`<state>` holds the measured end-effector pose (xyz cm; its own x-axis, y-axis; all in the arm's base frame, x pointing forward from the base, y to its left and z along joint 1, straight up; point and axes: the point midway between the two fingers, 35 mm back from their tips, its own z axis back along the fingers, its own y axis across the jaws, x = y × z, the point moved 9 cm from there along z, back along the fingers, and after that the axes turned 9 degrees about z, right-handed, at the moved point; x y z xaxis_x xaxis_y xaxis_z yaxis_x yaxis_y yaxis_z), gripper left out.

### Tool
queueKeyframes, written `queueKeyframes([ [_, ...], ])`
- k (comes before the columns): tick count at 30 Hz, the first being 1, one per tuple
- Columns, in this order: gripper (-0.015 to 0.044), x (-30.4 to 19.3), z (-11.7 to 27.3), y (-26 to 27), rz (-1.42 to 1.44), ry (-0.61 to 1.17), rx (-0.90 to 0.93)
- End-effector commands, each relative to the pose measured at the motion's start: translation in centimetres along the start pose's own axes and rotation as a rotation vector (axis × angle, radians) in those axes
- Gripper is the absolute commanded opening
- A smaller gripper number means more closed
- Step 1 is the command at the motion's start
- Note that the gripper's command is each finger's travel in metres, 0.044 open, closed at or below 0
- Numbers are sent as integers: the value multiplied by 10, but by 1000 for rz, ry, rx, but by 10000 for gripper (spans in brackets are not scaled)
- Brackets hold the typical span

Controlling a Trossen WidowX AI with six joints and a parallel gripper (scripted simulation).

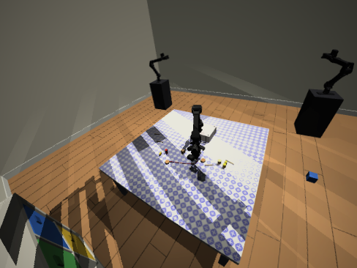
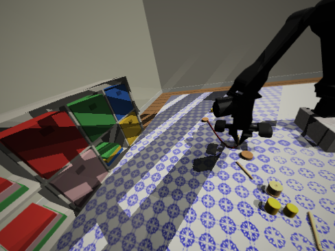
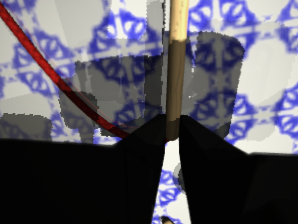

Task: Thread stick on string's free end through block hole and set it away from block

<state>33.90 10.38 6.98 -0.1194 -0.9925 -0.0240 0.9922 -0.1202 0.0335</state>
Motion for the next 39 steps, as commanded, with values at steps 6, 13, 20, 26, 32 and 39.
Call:
queueKeyframes([
  [6, 0, 6, 0, -2, -3, 4, 2],
  [13, 0, 16, 0, -3, -4, 3, 2],
  [20, 0, 25, 0, -4, -4, 2, 2],
  [26, 0, 33, 0, -5, -4, 2, 2],
  [32, 0, 41, 0, -6, -4, 1, 2],
  [39, 0, 50, 0, -7, -4, 1, 1],
])
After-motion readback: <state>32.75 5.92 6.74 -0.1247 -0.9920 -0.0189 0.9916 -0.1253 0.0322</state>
